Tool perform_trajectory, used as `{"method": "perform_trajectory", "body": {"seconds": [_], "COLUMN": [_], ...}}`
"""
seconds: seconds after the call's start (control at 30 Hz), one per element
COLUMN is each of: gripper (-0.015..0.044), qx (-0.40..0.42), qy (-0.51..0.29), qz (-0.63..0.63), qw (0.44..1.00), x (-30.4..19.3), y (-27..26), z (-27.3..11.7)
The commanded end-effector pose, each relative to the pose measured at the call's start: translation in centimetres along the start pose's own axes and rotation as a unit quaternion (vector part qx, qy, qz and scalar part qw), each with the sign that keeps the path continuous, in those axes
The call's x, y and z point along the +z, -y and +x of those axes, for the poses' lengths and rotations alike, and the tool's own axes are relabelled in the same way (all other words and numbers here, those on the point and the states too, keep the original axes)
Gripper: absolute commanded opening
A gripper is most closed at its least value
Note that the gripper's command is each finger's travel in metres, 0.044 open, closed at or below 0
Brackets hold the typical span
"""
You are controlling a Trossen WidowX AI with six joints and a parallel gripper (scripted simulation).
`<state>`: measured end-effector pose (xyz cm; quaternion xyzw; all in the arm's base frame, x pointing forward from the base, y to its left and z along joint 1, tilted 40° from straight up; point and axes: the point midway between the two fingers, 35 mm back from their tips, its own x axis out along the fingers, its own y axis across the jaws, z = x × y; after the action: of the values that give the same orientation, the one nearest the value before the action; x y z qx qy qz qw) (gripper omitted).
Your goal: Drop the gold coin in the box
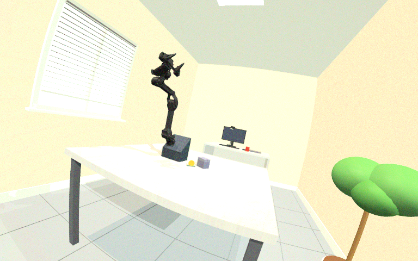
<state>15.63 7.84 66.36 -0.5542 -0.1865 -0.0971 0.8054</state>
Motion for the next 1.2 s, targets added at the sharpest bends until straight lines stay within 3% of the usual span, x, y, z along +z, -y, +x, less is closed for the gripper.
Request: {"method": "perform_trajectory", "body": {"seconds": [0.0, 0.27, 0.47, 0.7, 0.97, 1.17], "gripper": [0.0374, 0.0164, 0.0161, 0.0161, 0.0161, 0.0161], "qx": [-0.002, -0.075, -0.143, -0.218, -0.268, -0.256], "qy": [0.002, 0.078, 0.107, 0.088, 0.019, -0.017], "qz": [0.003, 0.129, 0.234, 0.344, 0.430, 0.493], "qw": [1.000, 0.986, 0.956, 0.909, 0.862, 0.831], "x": [0.0, -3.0, -8.1, -16.6, -25.6, -29.5], "y": [0.1, 5.5, 9.0, 10.8, 8.9, 5.2], "z": [-0.1, -2.2, -3.3, -3.1, -1.8, 0.5]}}
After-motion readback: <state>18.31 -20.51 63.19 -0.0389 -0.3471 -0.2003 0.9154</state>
